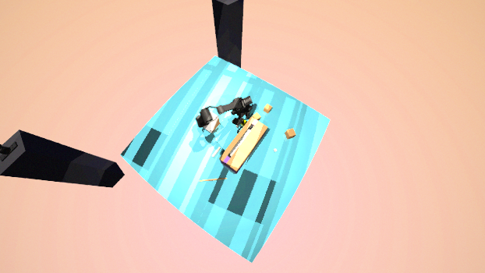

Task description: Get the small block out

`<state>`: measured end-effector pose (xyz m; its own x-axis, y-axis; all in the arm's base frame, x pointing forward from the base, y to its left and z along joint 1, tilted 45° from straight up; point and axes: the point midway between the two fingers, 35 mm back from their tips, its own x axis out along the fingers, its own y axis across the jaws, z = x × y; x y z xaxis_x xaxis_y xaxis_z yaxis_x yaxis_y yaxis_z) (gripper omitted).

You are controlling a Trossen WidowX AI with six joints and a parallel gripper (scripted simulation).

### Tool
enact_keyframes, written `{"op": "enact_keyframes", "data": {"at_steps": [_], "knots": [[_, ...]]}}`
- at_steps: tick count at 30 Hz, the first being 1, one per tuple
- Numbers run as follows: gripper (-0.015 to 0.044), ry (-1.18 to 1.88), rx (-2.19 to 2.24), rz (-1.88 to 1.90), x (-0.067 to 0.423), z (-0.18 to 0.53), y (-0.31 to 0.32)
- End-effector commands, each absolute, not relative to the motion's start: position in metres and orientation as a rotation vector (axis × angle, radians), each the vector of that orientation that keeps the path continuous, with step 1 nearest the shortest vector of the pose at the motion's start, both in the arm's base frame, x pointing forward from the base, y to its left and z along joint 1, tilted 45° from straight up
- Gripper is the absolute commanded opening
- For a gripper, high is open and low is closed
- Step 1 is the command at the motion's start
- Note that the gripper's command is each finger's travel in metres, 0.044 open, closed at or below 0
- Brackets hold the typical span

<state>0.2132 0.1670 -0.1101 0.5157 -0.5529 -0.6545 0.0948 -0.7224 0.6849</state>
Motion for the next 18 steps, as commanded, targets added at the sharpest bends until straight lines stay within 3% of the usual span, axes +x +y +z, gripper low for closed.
{"op": "enact_keyframes", "data": {"at_steps": [1, 18], "knots": [[0.0285, -0.372, 2.071, -1.218, 0.214, -0.115, 0.16], [0.0285, -0.375, 2.071, -1.216, 0.217, -0.131, 0.141]]}}
